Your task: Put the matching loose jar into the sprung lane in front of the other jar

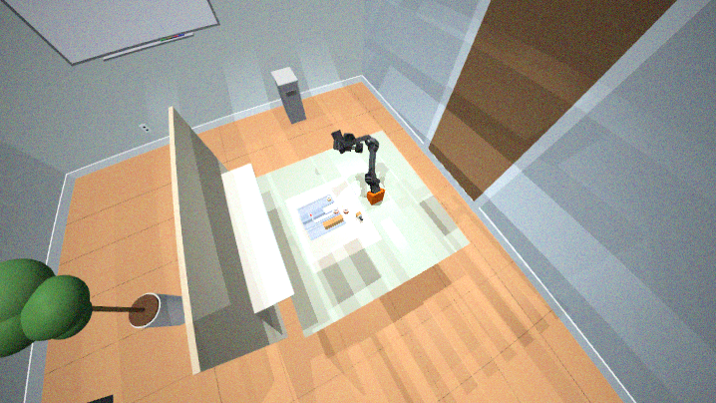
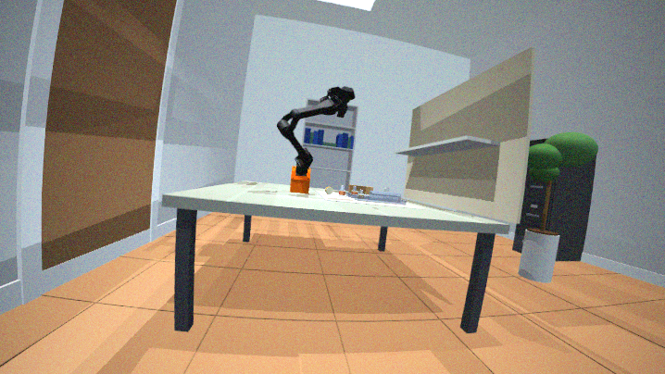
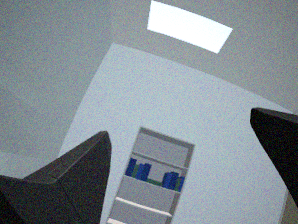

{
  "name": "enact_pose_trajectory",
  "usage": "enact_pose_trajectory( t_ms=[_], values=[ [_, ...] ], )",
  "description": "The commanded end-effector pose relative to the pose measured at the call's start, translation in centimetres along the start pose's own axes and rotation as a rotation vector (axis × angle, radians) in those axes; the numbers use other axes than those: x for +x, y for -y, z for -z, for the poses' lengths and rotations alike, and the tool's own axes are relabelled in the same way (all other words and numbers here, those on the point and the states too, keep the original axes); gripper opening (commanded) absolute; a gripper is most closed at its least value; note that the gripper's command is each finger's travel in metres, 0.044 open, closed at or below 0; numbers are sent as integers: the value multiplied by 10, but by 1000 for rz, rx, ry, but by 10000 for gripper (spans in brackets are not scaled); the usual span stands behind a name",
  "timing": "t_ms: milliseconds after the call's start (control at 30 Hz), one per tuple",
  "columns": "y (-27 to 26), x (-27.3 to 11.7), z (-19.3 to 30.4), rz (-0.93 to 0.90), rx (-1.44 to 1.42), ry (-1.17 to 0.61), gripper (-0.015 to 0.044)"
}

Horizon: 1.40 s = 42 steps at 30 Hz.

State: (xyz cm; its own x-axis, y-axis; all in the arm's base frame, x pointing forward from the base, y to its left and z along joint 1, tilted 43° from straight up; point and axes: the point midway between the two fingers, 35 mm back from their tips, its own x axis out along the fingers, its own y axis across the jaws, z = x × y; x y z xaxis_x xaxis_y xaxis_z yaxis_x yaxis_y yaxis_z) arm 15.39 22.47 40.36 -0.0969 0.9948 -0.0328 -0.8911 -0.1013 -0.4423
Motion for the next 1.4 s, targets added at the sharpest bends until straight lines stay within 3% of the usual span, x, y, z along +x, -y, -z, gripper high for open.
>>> enact_pose_trajectory(
  t_ms=[0,400,800,1000,1167,1367],
  values=[
    [1,0,2,6,12,-7,426],
    [50,-11,188,429,776,-519,440],
    [-9,-99,351,945,1302,-1241,440],
    [-58,-162,387,1226,1331,-1687,440],
    [-91,-216,392,1443,1141,-2091,440],
    [-94,-222,391,1465,1101,-2139,440]
  ],
)
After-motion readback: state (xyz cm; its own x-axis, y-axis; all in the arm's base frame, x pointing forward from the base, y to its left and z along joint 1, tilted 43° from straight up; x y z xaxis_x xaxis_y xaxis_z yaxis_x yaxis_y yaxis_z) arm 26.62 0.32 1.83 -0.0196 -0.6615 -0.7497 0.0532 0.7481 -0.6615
